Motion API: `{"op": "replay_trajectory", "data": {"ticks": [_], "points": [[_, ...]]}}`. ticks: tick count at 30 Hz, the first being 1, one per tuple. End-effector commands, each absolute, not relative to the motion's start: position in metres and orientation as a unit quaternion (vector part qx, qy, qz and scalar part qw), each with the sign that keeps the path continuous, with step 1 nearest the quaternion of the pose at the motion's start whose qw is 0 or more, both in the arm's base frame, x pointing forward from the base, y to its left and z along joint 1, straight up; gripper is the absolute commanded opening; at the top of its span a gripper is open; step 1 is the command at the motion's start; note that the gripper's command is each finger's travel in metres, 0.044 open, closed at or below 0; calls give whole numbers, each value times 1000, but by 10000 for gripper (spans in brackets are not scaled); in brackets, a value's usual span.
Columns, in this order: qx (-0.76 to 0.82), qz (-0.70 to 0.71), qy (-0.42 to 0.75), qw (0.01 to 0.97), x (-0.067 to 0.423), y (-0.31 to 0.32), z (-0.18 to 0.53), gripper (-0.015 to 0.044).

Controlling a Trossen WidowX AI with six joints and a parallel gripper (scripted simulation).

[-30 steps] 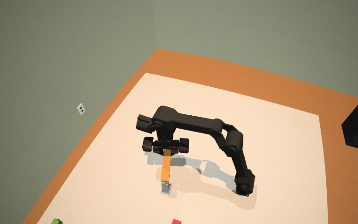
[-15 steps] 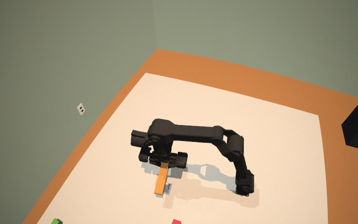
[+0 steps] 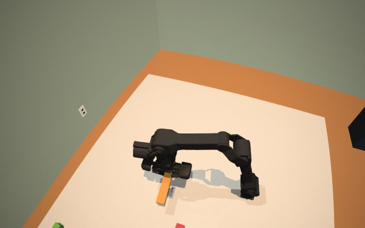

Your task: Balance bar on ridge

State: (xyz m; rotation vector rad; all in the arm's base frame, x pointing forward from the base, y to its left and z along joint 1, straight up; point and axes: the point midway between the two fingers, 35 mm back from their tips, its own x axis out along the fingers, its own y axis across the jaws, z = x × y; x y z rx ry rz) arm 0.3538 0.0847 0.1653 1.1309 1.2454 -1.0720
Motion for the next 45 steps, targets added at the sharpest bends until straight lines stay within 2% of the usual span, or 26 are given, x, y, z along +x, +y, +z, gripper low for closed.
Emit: {"op": "replay_trajectory", "data": {"ticks": [1, 20, 45], "points": [[476, -454, 525, 540, 353, 85, 158, 0], [476, -455, 525, 540, 352, 85, 128, 0], [476, -455, 525, 540, 352, 85, 128, 0]]}}
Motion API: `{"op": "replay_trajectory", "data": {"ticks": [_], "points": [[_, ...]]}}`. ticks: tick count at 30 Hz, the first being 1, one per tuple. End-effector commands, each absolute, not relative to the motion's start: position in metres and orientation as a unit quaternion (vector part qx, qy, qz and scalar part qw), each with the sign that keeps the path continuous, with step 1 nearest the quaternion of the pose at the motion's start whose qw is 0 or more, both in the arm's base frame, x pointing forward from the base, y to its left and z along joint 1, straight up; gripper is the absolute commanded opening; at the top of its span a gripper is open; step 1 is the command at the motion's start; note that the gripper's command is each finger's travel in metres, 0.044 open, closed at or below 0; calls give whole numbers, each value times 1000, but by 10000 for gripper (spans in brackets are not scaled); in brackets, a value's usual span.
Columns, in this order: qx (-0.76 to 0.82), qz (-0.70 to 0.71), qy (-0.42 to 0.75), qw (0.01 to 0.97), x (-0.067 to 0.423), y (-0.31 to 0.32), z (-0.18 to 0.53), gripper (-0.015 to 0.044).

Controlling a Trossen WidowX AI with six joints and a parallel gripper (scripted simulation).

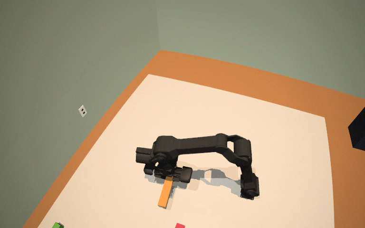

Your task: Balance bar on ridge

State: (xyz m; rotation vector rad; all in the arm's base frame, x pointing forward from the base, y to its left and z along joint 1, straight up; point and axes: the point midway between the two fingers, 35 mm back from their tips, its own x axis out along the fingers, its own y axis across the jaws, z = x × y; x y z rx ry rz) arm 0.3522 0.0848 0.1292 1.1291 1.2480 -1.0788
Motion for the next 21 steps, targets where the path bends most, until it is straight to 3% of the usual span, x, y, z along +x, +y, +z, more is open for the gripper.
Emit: {"op": "replay_trajectory", "data": {"ticks": [1, 21], "points": [[476, -455, 525, 540, 352, 85, 128, 0], [476, -455, 525, 540, 352, 85, 126, 0]]}}
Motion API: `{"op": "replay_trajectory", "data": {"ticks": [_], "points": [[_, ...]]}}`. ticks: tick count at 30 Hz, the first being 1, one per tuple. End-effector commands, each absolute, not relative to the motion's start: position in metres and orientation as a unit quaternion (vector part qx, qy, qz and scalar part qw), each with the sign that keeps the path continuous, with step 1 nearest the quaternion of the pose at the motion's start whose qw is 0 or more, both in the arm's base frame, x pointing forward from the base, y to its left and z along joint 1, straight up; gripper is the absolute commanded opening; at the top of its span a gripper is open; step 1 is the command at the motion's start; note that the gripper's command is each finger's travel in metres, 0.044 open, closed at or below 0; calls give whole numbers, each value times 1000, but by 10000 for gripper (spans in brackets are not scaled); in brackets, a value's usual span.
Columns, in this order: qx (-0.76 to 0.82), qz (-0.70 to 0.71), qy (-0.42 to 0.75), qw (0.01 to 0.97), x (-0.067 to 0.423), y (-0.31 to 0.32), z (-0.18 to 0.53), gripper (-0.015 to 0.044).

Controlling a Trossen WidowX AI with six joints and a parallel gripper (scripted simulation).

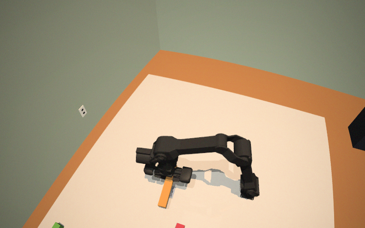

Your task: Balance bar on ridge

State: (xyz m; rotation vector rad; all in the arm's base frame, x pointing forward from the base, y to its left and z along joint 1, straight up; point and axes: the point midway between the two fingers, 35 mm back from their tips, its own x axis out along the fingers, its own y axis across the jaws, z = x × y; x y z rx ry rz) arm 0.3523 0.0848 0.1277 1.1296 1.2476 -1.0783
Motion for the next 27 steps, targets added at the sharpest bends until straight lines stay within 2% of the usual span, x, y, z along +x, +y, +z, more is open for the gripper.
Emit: {"op": "replay_trajectory", "data": {"ticks": [1, 27], "points": [[476, -455, 525, 540, 352, 85, 126, 0], [476, -455, 525, 540, 352, 85, 124, 0]]}}
